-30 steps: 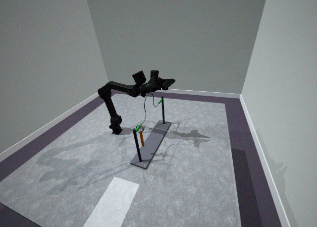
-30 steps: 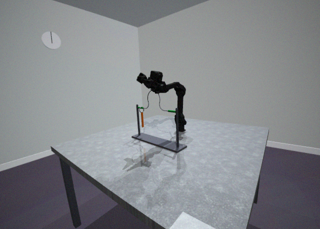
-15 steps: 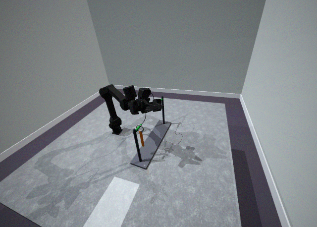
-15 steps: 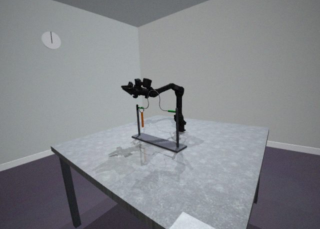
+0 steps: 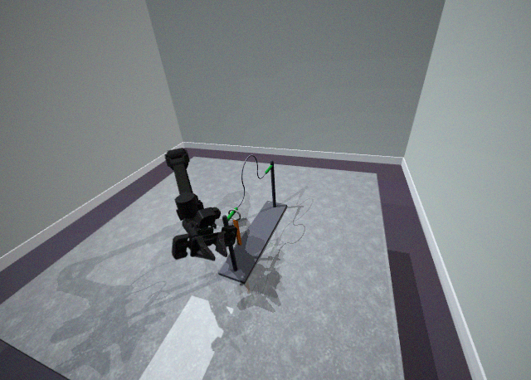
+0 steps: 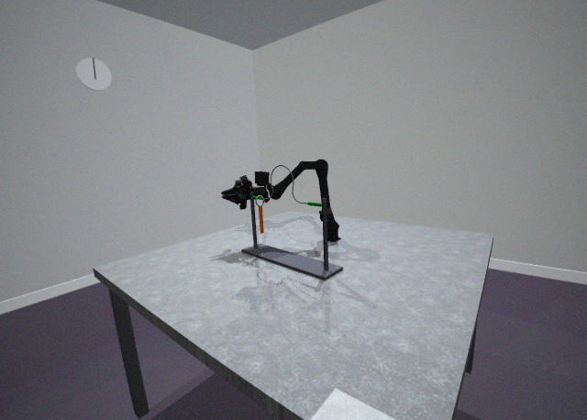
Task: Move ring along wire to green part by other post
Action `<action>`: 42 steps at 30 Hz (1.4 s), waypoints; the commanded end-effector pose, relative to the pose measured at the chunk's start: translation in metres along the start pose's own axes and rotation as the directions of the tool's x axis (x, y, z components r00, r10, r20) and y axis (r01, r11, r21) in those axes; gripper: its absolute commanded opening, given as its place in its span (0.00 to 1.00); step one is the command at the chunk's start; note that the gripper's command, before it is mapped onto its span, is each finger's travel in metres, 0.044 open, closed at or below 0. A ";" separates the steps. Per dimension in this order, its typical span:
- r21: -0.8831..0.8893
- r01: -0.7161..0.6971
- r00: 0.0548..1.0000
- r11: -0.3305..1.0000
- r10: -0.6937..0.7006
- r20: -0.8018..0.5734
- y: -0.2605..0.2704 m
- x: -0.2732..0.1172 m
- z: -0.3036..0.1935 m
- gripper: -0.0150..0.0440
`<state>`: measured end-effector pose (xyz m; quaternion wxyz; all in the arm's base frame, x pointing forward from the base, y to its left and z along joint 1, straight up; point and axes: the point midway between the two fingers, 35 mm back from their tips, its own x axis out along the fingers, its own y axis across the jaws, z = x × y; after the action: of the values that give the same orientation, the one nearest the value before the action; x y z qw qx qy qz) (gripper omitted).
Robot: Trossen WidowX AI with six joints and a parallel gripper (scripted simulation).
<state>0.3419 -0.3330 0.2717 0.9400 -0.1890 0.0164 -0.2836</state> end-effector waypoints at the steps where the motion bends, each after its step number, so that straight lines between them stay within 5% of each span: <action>1: 0.009 0.007 0.999 1.000 -0.006 -0.035 -0.010 -0.011 -0.028 0.53; 18: 0.227 -0.251 0.959 0.941 0.273 -0.071 0.054 -0.115 -0.137 0.53; 32: 0.483 -0.449 0.861 0.752 0.508 0.010 0.134 -0.232 -0.147 0.53; 42: 0.447 -0.464 0.859 0.765 0.512 0.014 0.138 -0.222 -0.135 0.53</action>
<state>0.2032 -0.1520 0.0731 0.9957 0.0658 0.0544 -0.0350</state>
